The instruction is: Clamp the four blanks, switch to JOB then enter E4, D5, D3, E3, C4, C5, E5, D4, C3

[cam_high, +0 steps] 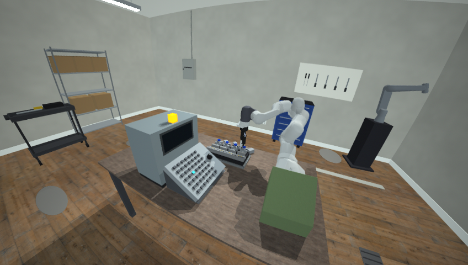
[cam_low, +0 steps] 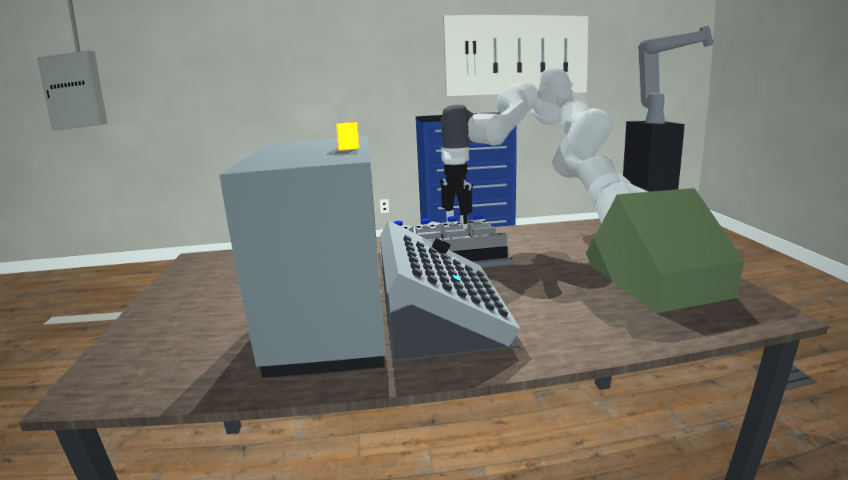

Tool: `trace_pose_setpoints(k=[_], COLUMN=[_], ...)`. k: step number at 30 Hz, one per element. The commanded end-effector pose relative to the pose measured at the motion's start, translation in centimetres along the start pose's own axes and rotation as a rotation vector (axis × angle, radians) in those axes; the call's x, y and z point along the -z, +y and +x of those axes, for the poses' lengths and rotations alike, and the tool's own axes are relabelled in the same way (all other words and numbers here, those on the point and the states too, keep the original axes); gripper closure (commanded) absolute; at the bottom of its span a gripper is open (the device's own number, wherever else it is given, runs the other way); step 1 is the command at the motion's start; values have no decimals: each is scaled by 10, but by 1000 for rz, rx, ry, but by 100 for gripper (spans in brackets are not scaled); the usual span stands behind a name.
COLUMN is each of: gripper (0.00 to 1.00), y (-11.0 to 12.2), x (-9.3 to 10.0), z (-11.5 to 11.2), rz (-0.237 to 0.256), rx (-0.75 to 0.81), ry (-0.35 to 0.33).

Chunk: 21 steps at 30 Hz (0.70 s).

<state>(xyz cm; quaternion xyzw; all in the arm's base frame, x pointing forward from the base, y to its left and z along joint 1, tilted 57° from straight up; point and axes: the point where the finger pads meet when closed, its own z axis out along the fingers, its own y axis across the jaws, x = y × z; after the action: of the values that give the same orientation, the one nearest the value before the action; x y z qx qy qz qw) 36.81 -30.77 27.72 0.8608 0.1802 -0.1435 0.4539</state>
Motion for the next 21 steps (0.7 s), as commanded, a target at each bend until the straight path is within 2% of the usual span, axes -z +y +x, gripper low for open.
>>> trace_pose_setpoints(k=[1,4,5,21], gripper=[60,60,100,100], y=[-1,-1,-1,-1], x=[-2,-2,-2,-2], z=[0,0,0,0], rz=[-1,-1,-1,-1], rx=[-2,-2,-2,-2], ry=[-1,-1,-1,-1])
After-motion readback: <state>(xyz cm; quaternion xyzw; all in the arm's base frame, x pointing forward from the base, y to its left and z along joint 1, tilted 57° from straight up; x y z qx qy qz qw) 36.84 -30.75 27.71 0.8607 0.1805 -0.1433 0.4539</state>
